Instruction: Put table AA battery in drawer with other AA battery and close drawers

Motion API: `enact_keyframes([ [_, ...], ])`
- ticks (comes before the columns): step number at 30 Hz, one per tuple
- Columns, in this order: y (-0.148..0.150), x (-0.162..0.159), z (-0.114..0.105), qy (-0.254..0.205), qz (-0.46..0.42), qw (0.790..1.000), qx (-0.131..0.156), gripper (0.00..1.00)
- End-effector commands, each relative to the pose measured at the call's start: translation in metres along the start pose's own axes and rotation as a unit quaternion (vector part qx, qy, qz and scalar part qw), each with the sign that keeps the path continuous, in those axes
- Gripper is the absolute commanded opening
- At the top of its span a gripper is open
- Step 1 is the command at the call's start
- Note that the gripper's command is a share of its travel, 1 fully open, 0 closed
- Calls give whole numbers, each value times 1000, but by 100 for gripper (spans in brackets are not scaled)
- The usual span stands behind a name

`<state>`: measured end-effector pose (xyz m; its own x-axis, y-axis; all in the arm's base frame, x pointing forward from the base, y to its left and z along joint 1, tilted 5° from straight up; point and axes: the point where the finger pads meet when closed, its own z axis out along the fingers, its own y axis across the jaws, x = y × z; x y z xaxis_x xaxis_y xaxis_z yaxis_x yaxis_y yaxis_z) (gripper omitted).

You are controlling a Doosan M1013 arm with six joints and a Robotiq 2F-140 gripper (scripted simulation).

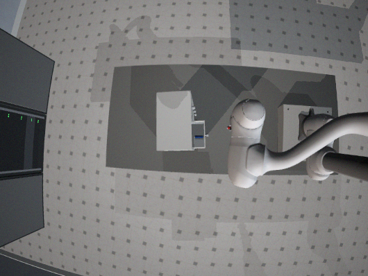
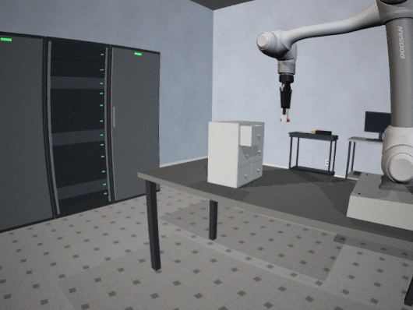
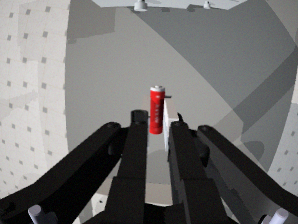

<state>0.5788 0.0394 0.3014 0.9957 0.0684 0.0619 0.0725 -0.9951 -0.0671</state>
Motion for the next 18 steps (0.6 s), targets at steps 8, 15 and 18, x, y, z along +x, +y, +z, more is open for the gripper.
enact_keyframes([
  [8, 0, -2, 1, 45, 0, 999, 0, 6],
  [15, 0, -4, 3, 102, 0, 995, 0, 6],
  [18, 0, -5, 3, 125, 0, 992, 0, 6],
])
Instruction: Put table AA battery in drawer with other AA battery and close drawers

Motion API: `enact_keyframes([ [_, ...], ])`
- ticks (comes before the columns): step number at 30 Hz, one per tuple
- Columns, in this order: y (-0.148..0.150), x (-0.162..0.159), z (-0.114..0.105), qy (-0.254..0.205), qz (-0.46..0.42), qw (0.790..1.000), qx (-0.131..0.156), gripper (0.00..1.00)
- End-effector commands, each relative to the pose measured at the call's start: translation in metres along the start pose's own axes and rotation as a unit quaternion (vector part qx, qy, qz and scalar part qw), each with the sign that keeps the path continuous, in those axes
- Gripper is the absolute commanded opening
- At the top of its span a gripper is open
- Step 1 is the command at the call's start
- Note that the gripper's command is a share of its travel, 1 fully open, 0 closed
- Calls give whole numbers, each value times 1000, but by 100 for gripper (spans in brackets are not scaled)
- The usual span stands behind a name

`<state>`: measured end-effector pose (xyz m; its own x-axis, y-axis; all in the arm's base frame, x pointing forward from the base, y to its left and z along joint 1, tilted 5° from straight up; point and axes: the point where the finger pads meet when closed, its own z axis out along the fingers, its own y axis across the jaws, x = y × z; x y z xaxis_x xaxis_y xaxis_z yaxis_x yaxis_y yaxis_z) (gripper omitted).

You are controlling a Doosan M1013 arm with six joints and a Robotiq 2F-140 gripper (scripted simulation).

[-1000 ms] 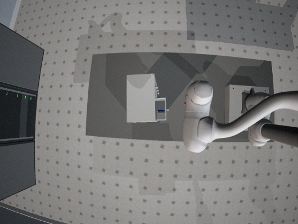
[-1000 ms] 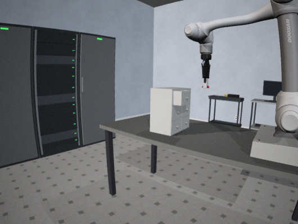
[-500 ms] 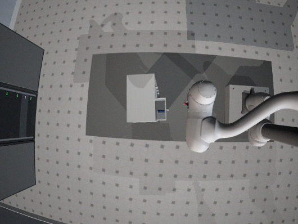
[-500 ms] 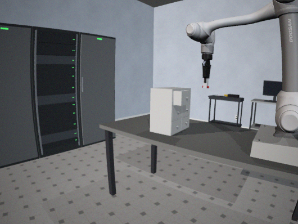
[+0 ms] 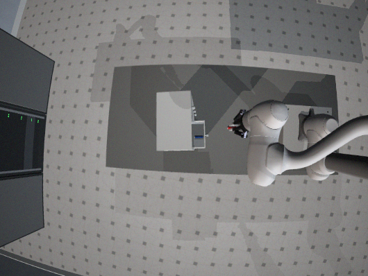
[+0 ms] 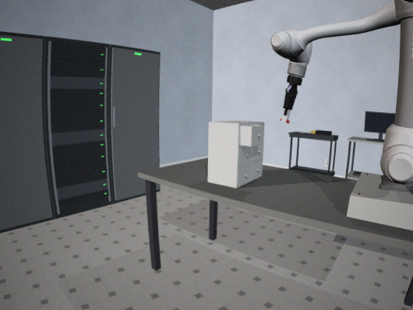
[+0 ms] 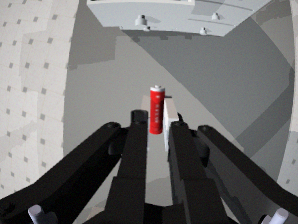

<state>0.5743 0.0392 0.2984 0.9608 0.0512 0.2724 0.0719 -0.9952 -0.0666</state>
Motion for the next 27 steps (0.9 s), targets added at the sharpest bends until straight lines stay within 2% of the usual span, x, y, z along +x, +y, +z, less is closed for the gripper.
enact_keyframes([
  [1, 0, -1, 1, 31, 0, 1000, 0, 6],
  [7, 0, -5, 2, 118, 0, 993, 1, 6],
  [13, 0, -10, 4, 218, 0, 976, 1, 6],
  [15, 0, -10, 4, 218, 0, 976, 1, 6],
  [20, -1, -13, 6, 285, 0, 958, 1, 6],
  [27, -1, -15, 6, 329, -1, 944, 2, 6],
])
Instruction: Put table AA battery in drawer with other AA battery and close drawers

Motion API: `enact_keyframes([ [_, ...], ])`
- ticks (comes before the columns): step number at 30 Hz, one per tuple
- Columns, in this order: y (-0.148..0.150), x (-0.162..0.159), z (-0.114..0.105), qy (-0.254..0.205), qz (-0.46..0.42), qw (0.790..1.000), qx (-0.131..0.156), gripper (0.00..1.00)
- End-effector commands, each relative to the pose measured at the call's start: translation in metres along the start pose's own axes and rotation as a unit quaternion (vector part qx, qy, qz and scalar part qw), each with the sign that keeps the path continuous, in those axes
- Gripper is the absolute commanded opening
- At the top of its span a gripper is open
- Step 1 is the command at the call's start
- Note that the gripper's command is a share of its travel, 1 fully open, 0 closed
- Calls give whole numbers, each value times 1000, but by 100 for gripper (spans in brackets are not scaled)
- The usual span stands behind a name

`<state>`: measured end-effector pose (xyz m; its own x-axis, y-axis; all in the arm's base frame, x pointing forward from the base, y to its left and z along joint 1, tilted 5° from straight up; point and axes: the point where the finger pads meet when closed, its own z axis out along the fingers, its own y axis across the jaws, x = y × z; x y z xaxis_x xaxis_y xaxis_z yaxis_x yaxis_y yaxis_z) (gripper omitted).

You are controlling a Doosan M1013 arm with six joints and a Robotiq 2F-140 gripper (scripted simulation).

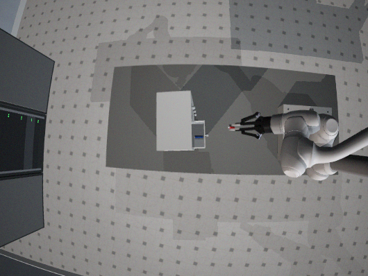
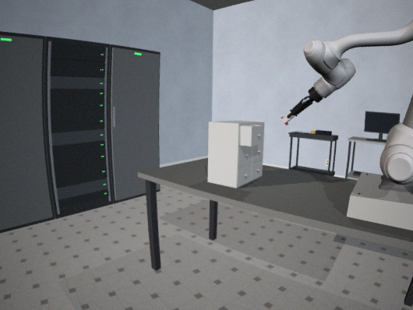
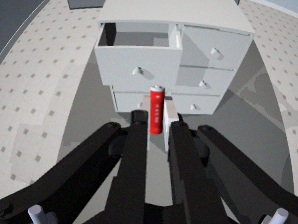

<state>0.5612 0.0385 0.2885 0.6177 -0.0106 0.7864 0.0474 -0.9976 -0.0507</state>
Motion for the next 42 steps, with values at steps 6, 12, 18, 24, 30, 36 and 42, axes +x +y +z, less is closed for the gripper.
enact_keyframes([
  [6, -1, -1, 0, 36, -1, 999, 16, 6],
  [12, -1, -2, 0, 55, 0, 998, 15, 6],
  [18, -2, -3, 0, 72, 0, 997, 17, 6],
  [24, -1, -4, -1, 83, 0, 996, 16, 6],
  [30, -1, -5, -1, 101, 0, 995, 16, 6],
  [36, -1, -6, -1, 121, 1, 993, 17, 6],
  [42, -1, -6, -1, 134, 1, 991, 16, 6],
])
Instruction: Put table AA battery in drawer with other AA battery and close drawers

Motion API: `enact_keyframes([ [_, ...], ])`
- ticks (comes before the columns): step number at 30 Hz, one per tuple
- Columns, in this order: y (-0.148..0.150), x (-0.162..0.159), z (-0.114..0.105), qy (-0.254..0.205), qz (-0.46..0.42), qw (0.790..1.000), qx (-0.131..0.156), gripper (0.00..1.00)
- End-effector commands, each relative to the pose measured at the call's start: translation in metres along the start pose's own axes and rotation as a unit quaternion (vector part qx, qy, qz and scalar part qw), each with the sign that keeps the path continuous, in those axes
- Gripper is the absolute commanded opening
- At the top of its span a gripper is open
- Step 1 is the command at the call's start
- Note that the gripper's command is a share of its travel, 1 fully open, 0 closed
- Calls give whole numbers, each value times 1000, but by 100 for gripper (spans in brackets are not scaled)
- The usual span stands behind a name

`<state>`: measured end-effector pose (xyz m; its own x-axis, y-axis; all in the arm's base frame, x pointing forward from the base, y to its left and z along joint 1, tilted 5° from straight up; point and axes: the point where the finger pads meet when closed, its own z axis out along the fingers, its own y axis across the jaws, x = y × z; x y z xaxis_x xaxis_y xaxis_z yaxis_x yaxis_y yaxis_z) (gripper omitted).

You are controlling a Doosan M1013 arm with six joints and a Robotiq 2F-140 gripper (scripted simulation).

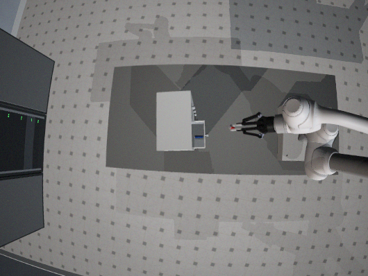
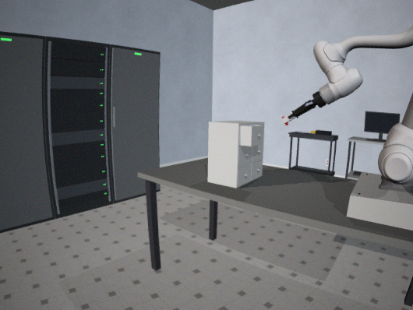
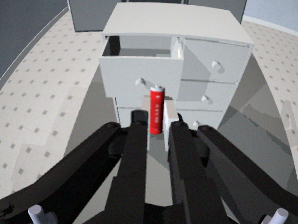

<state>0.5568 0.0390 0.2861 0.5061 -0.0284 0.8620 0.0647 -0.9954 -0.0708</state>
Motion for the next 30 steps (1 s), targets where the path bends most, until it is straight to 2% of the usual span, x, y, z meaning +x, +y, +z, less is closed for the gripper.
enact_keyframes([
  [1, -1, -2, 1, 70, -3, 998, 4, 6],
  [12, 0, -3, 0, 102, -3, 995, 4, 6],
  [30, 0, -4, 0, 110, -3, 994, 3, 6],
])
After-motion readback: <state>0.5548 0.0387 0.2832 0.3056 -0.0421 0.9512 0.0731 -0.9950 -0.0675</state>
